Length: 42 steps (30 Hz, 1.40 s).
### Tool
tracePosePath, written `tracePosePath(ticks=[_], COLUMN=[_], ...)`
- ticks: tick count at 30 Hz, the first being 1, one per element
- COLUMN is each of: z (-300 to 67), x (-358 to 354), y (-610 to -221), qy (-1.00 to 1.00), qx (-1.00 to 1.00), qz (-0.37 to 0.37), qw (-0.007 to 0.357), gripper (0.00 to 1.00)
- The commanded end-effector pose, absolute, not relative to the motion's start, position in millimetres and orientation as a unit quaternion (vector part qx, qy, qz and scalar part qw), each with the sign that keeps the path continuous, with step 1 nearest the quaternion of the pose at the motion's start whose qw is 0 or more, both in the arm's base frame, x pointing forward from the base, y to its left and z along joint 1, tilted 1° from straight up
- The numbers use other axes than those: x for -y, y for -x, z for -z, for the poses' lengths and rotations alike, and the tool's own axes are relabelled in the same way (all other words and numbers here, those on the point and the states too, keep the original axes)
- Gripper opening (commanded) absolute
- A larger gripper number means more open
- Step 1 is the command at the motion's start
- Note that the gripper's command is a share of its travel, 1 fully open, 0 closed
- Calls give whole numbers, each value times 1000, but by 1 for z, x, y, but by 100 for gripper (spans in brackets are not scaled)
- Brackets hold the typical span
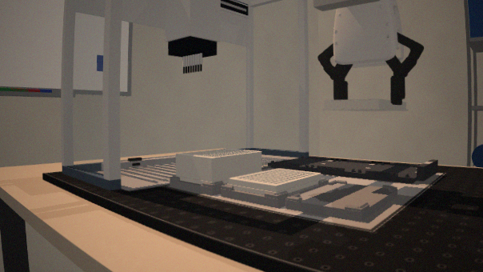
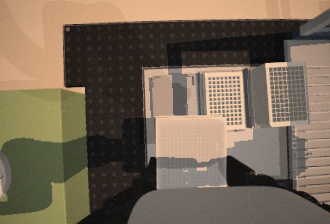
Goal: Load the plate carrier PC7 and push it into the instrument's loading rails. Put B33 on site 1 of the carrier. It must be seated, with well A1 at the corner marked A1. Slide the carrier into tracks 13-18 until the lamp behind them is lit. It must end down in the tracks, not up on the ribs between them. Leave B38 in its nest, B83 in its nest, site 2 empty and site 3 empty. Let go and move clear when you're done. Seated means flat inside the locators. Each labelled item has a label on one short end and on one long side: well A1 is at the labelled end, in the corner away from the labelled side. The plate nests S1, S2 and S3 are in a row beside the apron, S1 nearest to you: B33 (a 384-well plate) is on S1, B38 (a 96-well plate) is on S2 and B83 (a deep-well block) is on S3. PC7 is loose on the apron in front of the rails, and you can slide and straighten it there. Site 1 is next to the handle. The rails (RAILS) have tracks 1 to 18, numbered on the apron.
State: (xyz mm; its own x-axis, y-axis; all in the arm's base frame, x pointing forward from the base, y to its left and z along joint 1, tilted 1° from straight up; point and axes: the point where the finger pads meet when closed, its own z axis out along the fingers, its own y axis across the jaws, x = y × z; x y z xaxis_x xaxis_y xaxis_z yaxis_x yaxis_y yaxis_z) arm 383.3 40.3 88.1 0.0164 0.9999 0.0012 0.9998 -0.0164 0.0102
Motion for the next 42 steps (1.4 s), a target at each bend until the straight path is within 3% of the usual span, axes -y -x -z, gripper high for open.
tracePosePath(ticks=[1,33,42], z=[-89,-89,-89], x=[-19,121,122], y=[-386,-395,-395], qy=[-713,-713,-713], qx=[-702,-702,-702], qz=[-5,-4,-4], qw=[5,7,7], gripper=[0,0,0])
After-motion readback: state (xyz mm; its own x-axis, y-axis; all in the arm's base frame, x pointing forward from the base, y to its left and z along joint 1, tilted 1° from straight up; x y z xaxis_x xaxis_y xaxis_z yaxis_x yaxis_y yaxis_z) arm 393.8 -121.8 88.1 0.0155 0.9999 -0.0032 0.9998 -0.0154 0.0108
